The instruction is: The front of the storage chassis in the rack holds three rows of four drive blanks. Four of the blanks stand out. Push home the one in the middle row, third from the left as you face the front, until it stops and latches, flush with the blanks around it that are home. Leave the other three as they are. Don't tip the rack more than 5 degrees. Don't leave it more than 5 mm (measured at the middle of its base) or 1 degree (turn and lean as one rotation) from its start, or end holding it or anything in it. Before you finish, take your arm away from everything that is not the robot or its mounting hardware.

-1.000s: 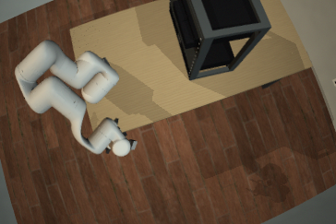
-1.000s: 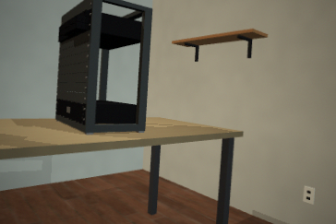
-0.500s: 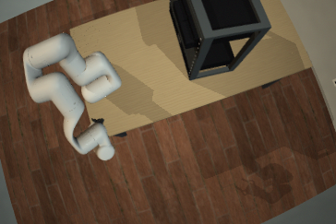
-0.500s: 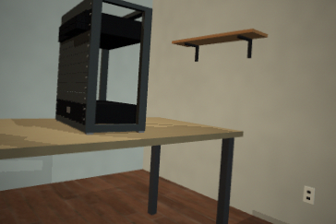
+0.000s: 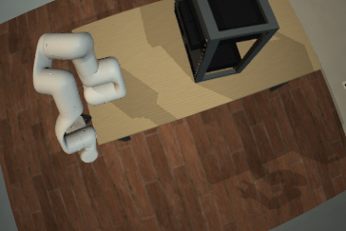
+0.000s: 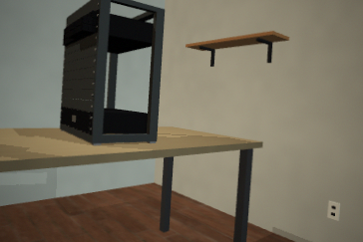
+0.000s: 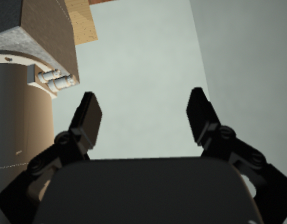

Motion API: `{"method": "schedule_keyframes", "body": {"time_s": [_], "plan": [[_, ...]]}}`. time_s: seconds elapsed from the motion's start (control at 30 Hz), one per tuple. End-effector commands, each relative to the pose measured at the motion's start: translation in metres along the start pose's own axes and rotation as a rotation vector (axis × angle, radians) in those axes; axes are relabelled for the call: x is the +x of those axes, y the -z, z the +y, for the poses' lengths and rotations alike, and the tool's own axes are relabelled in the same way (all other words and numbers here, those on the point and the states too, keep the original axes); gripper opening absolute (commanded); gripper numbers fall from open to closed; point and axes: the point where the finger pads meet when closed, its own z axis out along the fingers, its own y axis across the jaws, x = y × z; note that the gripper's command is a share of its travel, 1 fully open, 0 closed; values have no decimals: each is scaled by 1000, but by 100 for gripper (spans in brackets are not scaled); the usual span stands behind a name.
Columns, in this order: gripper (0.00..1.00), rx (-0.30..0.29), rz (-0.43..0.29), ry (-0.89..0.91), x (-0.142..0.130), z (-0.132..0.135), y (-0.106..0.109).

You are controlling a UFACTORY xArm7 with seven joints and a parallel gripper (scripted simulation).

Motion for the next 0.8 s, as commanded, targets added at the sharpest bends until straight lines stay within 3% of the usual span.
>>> {"method": "schedule_keyframes", "body": {"time_s": [0.0,0.23,0.3,0.4,0.77], "plan": [[100,34,-81,-117,-29,10,-20],[100,103,-244,-325,-86,9,-50],[100,103,-244,-325,-86,9,-50],[100,133,-315,-411,-111,4,-61],[100,252,-583,-705,-198,-36,-87]]}}
